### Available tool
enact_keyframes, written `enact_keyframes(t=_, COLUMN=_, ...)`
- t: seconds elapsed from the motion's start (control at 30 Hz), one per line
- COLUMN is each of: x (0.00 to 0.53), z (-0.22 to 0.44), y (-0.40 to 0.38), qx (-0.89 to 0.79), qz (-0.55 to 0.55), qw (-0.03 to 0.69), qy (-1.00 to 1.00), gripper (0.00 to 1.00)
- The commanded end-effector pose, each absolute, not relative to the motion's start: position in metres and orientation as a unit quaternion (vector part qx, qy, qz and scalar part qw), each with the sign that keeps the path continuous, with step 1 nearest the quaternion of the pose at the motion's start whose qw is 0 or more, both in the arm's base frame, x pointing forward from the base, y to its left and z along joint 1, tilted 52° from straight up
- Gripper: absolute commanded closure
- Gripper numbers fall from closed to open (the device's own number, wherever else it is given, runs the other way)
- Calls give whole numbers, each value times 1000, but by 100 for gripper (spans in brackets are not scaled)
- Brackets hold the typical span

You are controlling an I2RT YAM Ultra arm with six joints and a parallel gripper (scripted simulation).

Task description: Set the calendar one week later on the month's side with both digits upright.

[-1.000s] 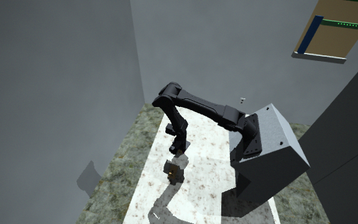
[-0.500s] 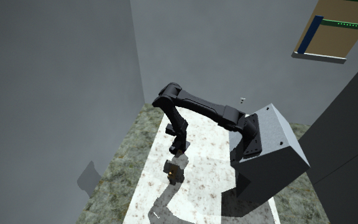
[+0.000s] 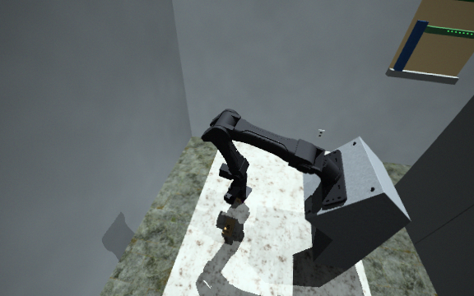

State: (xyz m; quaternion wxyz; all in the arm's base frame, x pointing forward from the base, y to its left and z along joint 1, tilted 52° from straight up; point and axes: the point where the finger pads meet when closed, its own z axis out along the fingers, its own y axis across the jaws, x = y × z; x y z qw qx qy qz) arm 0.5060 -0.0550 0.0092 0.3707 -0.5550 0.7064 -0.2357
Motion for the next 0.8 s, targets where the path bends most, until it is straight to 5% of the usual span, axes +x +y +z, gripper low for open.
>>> enact_keyframes(t=0.0, x=507, z=13, y=-56, qx=-554, qz=-238, qw=373, qy=705, gripper=55)
enact_keyframes(t=0.27, x=507, z=13, y=-56, qx=-554, qz=-238, qw=373, qy=705, gripper=55)
enact_keyframes(t=0.3, x=507, z=13, y=-56, qx=-554, qz=-238, qw=373, qy=705, gripper=74)
enact_keyframes(t=0.77, x=507, z=13, y=-56, qx=-554, qz=-238, qw=373, qy=705, gripper=74)
